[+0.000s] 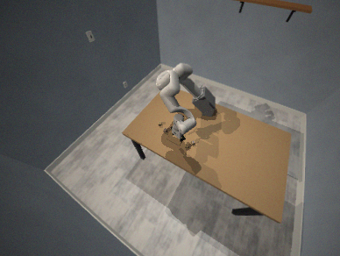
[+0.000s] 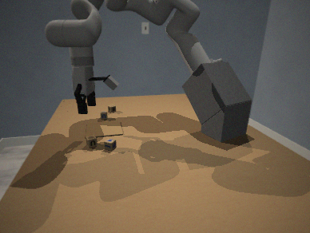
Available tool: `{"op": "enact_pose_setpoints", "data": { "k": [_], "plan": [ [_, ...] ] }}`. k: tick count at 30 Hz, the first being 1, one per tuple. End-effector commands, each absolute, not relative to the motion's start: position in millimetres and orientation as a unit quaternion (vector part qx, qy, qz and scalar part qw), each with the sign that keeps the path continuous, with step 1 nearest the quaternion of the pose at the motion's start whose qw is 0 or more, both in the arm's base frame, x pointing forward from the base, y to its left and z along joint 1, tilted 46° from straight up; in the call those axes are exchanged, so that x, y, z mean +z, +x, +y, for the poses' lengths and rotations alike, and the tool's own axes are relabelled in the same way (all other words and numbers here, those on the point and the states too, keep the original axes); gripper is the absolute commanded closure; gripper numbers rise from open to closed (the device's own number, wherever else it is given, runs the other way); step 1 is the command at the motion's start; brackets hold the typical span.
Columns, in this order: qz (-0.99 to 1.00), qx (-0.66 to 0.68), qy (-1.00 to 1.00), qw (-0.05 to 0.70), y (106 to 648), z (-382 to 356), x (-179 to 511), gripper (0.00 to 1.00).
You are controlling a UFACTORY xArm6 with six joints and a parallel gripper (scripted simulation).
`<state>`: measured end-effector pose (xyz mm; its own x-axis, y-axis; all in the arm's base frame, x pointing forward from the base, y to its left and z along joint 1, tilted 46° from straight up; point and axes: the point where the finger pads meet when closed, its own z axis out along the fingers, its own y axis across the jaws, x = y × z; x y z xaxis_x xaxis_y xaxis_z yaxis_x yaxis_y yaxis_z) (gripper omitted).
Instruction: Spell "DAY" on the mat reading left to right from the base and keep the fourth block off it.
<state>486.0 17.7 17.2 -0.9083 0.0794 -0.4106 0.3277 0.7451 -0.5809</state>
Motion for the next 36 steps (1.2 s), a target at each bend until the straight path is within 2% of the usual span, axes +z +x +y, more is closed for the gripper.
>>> {"op": "enact_pose_setpoints", "data": {
  "k": [1, 36],
  "plan": [
    [0.904, -0.328, 0.173, 0.211, 487.9, 28.4, 9.0, 0.0],
    [0.781, -0.23, 0.488, 0.314, 483.7, 78.4, -43.8, 0.0]
  ]
}}
